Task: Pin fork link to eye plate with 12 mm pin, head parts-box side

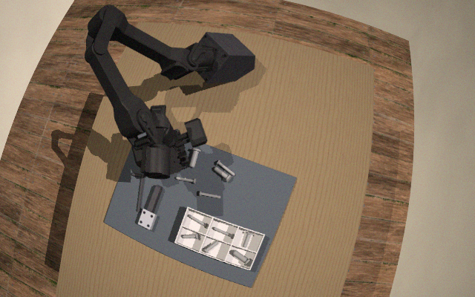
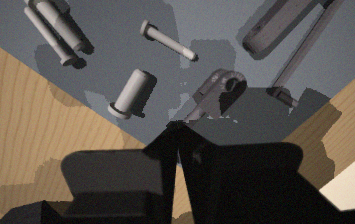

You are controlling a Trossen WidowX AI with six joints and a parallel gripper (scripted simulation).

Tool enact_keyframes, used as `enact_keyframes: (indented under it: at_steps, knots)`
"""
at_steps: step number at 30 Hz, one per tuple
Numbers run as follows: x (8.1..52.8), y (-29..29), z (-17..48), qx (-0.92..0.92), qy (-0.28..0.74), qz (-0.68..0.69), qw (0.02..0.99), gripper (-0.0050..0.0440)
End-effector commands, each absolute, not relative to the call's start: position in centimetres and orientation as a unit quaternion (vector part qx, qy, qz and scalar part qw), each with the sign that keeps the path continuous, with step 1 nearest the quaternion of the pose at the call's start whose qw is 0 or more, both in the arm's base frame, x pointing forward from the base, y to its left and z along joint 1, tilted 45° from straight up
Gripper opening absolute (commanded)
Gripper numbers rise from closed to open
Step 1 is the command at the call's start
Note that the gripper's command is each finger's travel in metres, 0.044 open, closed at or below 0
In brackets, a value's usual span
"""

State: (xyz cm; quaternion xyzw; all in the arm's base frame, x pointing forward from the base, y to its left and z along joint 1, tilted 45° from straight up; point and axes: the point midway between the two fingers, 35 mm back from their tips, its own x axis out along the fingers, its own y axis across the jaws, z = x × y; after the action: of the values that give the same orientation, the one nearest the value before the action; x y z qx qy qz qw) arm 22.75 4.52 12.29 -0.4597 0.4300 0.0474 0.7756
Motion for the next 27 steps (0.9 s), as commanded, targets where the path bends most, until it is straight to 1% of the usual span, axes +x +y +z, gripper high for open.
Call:
enact_keyframes:
  at_steps: [1, 3, 8, 15, 22, 24, 27]
  knots:
    - [23.3, 4.8, 12.6, -0.368, 0.432, 0.0, 0.824, 0.0]
    - [23.5, 4.9, 12.7, -0.308, 0.43, -0.031, 0.848, 0.0]
    - [23.5, 4.9, 12.7, -0.268, 0.429, -0.051, 0.861, 0.0]
    - [23.8, 4.9, 12.6, -0.034, 0.4, -0.162, 0.902, 0.0]
    - [24.4, 5.0, 12.5, 0.195, 0.346, -0.257, 0.881, 0.0]
    - [24.4, 5.0, 12.5, 0.195, 0.346, -0.257, 0.881, 0.0]
    - [25.1, 5.2, 12.5, 0.319, 0.305, -0.304, 0.844, 0.0]
